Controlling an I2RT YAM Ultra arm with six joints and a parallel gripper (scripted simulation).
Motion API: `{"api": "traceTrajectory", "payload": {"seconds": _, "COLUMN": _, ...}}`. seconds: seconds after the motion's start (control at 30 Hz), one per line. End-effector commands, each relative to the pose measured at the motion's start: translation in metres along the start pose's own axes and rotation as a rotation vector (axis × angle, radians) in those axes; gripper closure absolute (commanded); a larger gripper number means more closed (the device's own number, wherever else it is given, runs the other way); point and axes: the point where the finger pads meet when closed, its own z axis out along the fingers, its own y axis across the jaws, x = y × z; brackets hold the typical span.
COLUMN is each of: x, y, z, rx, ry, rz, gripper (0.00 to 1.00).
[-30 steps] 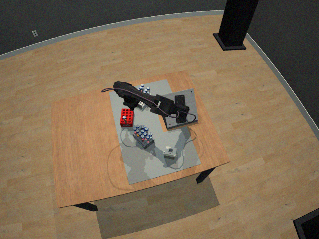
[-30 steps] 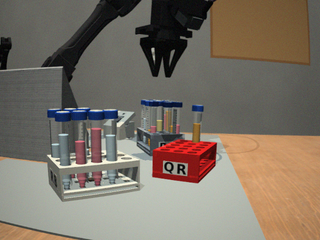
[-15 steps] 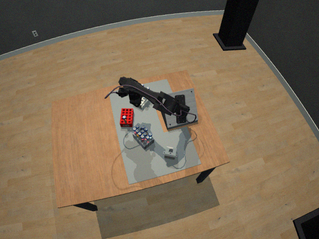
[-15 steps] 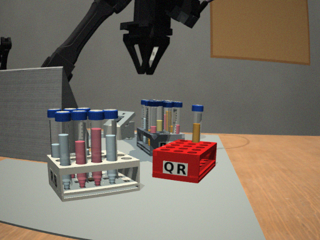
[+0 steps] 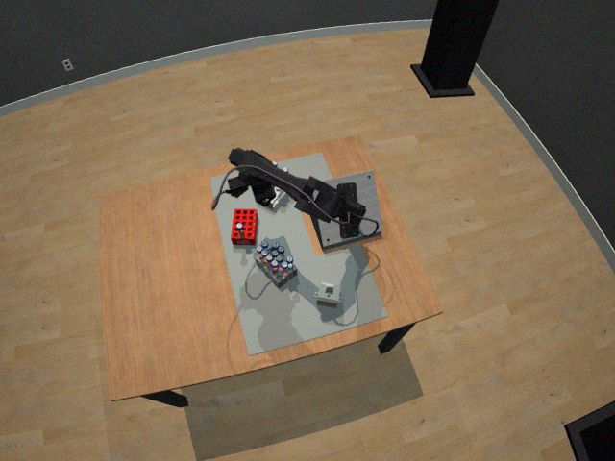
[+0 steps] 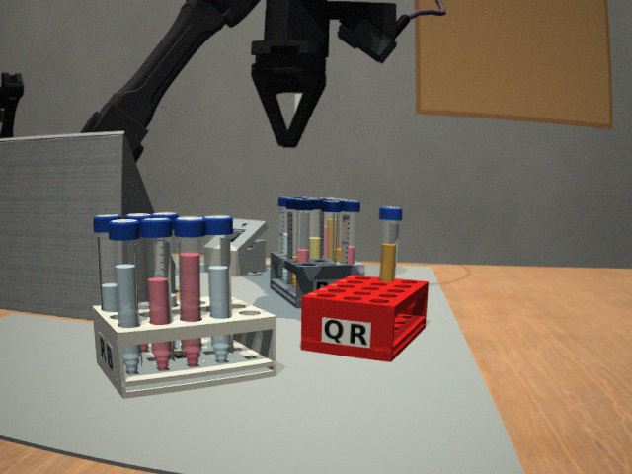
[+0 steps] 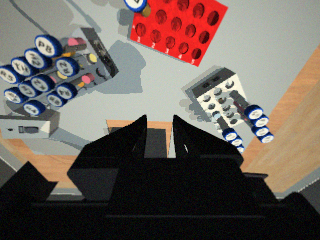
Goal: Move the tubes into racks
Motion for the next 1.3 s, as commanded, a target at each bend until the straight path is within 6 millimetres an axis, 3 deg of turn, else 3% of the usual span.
{"api": "traceTrajectory", "payload": {"seconds": 0.0, "x": -0.005, "y": -0.005, "z": -0.009, "rx": 0.005, "ry": -0.031, "rz": -0.181, "gripper": 0.70}}
{"api": "traceTrajectory", "payload": {"seconds": 1.13, "x": -0.004, "y": -0.004, "z": -0.008, "rx": 0.018, "ry": -0.027, "rz": -1.179, "gripper": 0.70}}
{"api": "traceTrajectory", "payload": {"seconds": 1.23, "x": -0.004, "y": -0.004, "z": -0.008, "rx": 0.018, "ry": -0.026, "rz": -1.188, "gripper": 0.70}}
{"api": "traceTrajectory", "payload": {"seconds": 1.27, "x": -0.008, "y": 0.011, "z": -0.009, "rx": 0.021, "ry": -0.016, "rz": -1.210, "gripper": 0.70}}
